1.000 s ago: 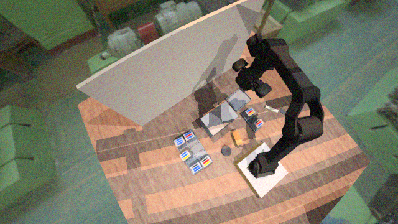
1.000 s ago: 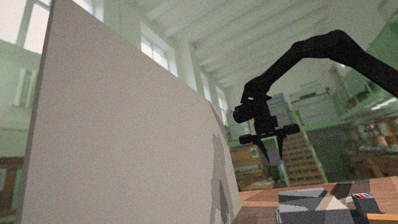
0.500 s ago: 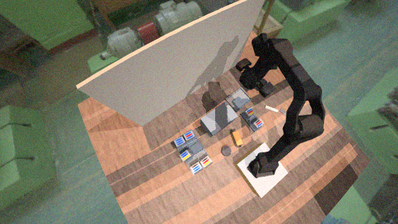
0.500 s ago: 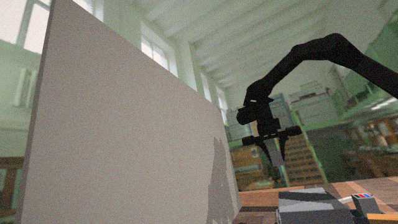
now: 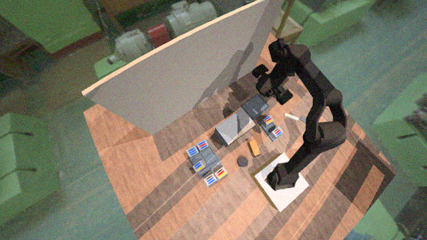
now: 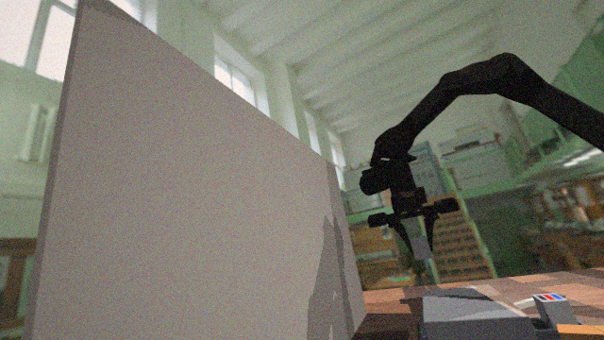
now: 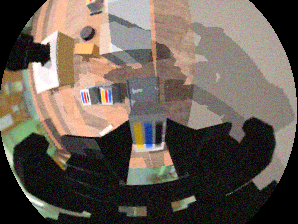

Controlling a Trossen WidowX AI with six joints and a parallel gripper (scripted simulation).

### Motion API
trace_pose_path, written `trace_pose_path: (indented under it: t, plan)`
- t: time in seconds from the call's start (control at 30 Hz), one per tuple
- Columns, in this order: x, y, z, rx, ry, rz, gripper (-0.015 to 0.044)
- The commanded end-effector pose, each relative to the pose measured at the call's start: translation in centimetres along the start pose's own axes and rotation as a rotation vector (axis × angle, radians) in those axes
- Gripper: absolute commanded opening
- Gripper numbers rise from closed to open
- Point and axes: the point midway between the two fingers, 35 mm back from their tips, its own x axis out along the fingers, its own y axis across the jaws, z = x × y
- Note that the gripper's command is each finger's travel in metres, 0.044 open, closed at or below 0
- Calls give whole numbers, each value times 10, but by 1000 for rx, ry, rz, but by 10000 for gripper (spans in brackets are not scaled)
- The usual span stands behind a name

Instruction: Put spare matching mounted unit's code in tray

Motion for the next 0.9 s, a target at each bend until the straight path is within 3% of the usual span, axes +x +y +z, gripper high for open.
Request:
trace_pose_path:
  t: [0.0,0.87]
  plan:
    - [6,-1,0,-4,-6,-1,0]
    - [32,-4,-1,-4,-6,-1,0]
